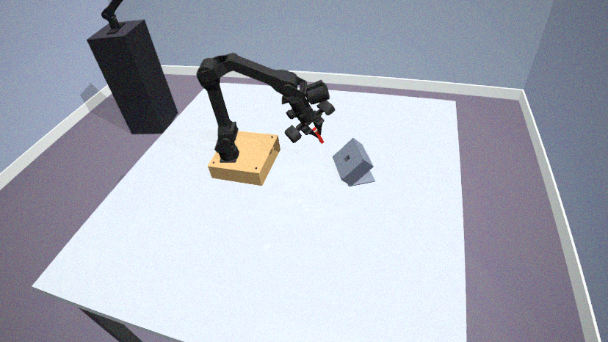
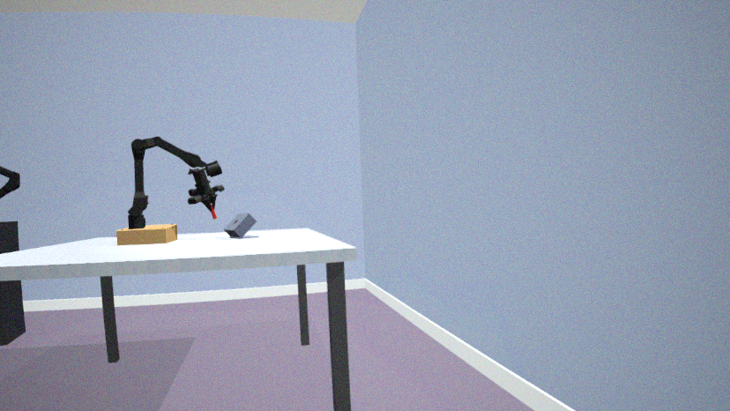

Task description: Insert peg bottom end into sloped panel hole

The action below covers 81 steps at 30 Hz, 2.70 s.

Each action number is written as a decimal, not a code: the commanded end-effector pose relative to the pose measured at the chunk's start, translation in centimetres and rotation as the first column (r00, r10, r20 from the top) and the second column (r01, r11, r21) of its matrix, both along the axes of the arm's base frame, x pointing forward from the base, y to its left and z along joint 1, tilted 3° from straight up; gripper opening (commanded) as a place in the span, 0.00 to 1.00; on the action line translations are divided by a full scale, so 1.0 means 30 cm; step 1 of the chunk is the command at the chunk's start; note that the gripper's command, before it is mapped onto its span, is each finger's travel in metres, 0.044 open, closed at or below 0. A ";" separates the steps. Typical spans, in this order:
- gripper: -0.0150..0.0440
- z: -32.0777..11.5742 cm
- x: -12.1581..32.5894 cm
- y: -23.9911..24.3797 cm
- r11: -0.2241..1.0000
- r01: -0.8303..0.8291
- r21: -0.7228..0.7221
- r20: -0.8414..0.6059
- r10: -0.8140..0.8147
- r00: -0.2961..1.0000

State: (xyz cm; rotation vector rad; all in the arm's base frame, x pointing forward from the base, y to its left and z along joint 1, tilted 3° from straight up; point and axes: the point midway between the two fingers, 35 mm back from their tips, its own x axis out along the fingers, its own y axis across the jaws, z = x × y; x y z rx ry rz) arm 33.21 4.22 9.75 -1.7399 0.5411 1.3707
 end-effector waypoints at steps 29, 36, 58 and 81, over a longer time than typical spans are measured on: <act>0.25 0.052 0.027 -0.130 0.982 0.149 0.114 0.155 -0.165 0.974; 0.25 0.065 0.031 -0.161 0.975 0.176 0.137 0.187 -0.200 0.962; 0.25 0.080 0.052 -0.229 0.955 0.231 0.188 0.263 -0.276 0.925; 0.25 0.004 0.135 -0.243 0.944 0.253 0.212 0.298 -0.309 0.903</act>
